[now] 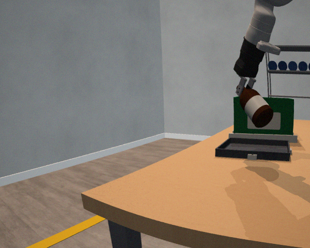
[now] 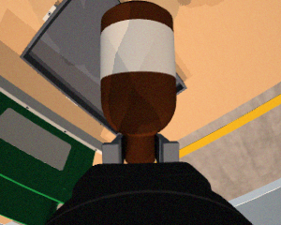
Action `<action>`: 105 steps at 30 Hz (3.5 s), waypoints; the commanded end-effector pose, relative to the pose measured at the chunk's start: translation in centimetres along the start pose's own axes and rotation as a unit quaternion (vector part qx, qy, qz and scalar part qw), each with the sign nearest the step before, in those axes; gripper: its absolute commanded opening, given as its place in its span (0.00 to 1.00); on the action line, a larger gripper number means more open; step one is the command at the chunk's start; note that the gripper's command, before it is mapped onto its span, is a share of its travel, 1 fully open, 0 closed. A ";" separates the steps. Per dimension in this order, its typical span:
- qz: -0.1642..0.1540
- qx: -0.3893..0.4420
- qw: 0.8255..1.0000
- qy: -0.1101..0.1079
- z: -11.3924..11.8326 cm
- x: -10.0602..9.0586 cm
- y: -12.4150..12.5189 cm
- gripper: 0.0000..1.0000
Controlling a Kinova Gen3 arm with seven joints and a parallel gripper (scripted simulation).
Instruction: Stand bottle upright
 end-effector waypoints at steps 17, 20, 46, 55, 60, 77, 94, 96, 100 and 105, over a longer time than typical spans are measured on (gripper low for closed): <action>-0.034 0.001 0.999 -0.001 0.1 -0.2 0.3 0.00; -0.034 0.001 0.999 -0.001 0.1 -0.2 0.3 0.00; -0.034 0.001 0.999 -0.001 0.1 -0.2 0.3 0.00; -0.034 0.001 0.999 -0.001 0.1 -0.2 0.3 0.00; -0.038 0.001 0.999 -0.001 0.1 -0.2 0.3 0.00; -0.078 0.001 0.997 0.003 0.0 0.0 0.8 0.00; -0.118 0.001 0.993 0.003 0.0 -0.1 1.1 0.00; -0.119 0.001 0.993 0.003 0.0 -0.1 1.1 0.00; -0.120 0.001 0.993 0.003 0.1 -0.1 1.1 0.00; -0.121 0.001 0.993 0.003 0.1 -0.1 1.1 0.00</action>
Point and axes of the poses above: the point where the finger pads meet when closed, its own x axis out along the fingers, its own z axis across the jaws, y = z × x, the point moved 4 cm from there along -x, back along the fingers, and after that the axes turned 3 degrees about -x, right-handed, at the moved point
